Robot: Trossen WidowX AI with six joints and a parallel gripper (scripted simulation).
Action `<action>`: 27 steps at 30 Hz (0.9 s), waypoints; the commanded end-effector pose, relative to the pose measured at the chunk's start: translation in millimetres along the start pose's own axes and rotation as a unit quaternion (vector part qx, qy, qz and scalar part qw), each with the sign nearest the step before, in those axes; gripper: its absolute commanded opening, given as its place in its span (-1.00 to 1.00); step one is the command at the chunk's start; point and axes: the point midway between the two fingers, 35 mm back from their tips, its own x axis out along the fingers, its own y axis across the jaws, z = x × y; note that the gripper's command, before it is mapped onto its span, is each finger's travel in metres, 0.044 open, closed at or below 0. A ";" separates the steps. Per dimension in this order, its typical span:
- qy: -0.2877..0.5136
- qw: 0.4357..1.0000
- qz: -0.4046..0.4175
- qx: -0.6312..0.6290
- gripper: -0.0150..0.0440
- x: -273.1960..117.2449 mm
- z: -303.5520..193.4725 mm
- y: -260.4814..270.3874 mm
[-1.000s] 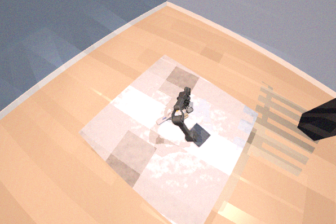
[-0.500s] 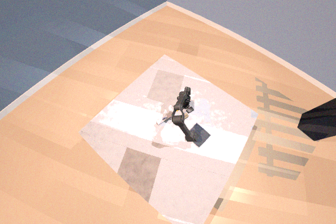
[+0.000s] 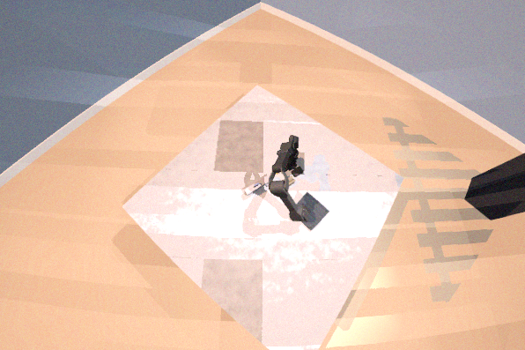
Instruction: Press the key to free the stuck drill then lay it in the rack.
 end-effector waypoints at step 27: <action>0.001 1.000 0.002 0.002 -0.49 1.0 -11.3 44.3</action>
